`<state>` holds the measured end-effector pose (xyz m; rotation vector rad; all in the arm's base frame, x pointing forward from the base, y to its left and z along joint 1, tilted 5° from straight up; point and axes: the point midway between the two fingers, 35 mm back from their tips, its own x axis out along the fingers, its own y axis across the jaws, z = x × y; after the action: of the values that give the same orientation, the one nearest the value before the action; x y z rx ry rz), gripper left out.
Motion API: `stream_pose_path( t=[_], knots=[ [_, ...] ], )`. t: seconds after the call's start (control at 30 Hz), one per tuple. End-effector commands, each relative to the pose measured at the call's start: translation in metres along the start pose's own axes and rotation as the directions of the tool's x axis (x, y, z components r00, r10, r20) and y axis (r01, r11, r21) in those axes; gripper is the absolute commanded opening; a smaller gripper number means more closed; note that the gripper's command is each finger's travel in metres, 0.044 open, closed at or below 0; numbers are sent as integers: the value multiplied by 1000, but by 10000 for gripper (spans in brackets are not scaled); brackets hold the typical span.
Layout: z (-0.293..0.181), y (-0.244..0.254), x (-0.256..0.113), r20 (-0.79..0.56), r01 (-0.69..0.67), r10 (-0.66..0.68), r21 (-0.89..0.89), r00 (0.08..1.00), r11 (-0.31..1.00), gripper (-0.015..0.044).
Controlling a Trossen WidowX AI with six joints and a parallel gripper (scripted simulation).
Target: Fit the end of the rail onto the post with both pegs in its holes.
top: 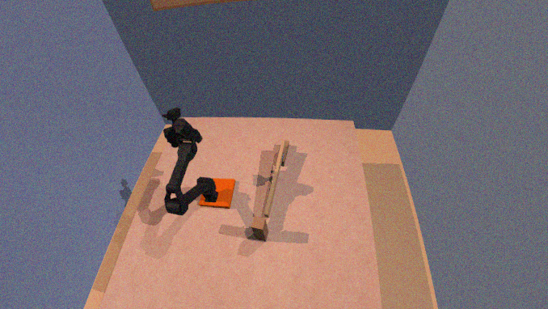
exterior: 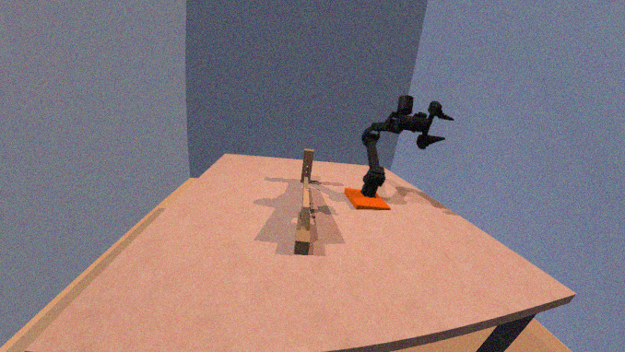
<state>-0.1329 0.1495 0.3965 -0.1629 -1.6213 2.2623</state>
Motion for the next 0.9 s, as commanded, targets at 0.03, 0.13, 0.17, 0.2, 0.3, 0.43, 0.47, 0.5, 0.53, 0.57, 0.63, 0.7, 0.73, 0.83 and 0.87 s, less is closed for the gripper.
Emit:
stream_pose_path(
  t=[0.03,0.13,0.17,0.2,0.3,0.43,0.47,0.5,0.53,0.57,0.63,0.7,0.73,0.83,0.87],
  knots=[
    [-5,-2,-1,-19,6,-6,9,1000,1000,440],
    [-30,-9,-5,-120,43,-37,51,992,998,440],
    [-43,-13,-8,-173,63,-50,71,984,995,440],
    [-57,-17,-13,-232,87,-64,92,971,992,440],
    [-100,-25,-33,-405,164,-93,145,909,976,440],
    [-156,-33,-72,-617,261,-95,186,781,947,440],
    [-168,-34,-83,-665,286,-89,193,742,939,440],
    [-180,-34,-96,-710,310,-81,200,700,930,440],
    [-192,-33,-109,-752,334,-71,205,656,920,440],
    [-203,-32,-123,-790,358,-58,210,610,910,440],
    [-222,-28,-153,-858,405,-25,217,514,888,440],
    [-237,-22,-183,-909,453,17,224,416,863,440],
    [-244,-18,-199,-929,477,40,226,368,849,440],
    [-258,-3,-247,-967,546,122,229,225,806,440],
    [-261,3,-263,-972,569,153,229,179,790,440]
  ],
)
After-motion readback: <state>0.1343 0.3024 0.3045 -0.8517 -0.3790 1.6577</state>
